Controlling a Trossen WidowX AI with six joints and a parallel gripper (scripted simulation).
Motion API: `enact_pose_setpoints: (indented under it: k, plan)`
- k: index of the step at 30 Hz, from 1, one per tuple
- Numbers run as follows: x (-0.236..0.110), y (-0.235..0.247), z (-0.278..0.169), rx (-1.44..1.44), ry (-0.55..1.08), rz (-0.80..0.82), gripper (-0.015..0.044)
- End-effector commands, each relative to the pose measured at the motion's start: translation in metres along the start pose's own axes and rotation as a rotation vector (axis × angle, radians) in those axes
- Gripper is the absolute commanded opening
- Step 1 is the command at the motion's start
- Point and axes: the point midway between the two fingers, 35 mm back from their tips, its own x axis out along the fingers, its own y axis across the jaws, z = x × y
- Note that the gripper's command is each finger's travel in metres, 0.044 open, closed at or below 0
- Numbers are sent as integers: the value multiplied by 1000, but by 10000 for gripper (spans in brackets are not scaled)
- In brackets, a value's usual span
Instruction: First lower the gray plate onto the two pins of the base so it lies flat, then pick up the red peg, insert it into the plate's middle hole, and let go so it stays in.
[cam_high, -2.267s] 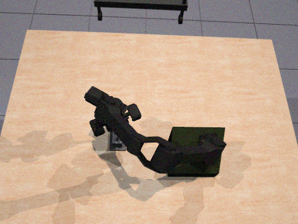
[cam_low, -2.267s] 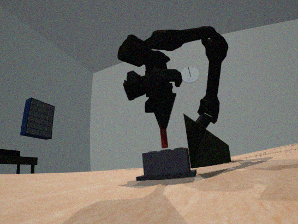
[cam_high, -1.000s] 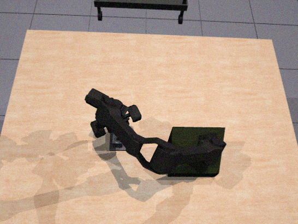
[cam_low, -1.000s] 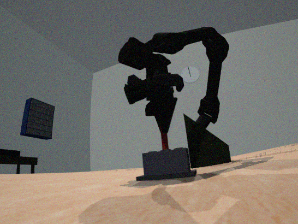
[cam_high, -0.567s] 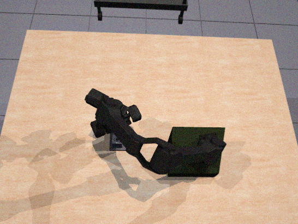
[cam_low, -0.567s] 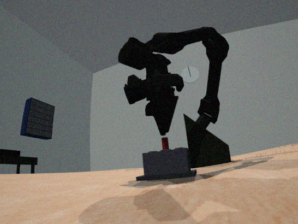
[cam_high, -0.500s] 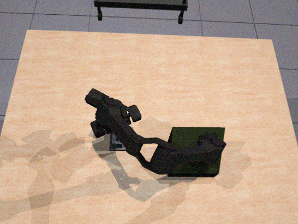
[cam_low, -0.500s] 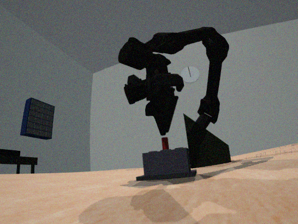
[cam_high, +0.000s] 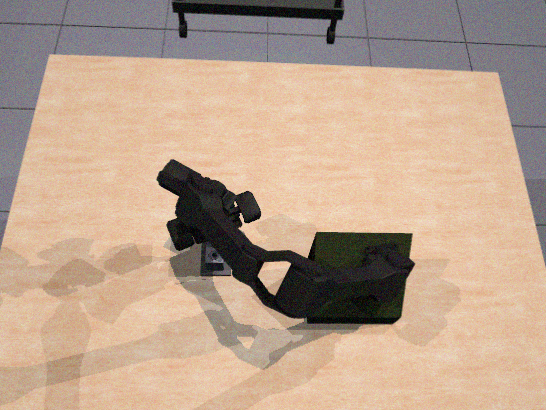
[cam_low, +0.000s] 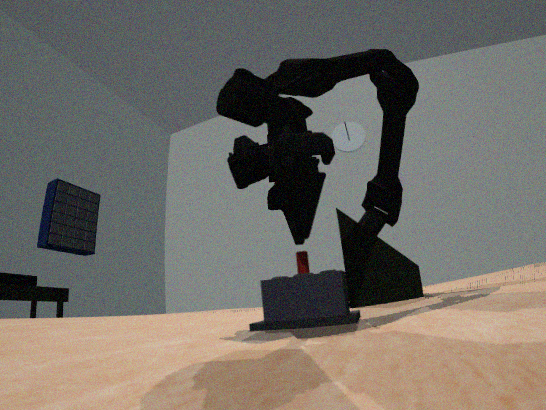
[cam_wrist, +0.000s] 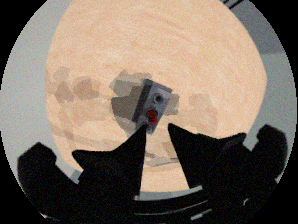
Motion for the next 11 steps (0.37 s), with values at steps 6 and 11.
enact_pose_setpoints:
  k: [6, 11]
  plan:
    - [-6, -1, -1, -6, -3, 2, 150]
    - [-8, -1, -1, -6, -3, 2, 150]
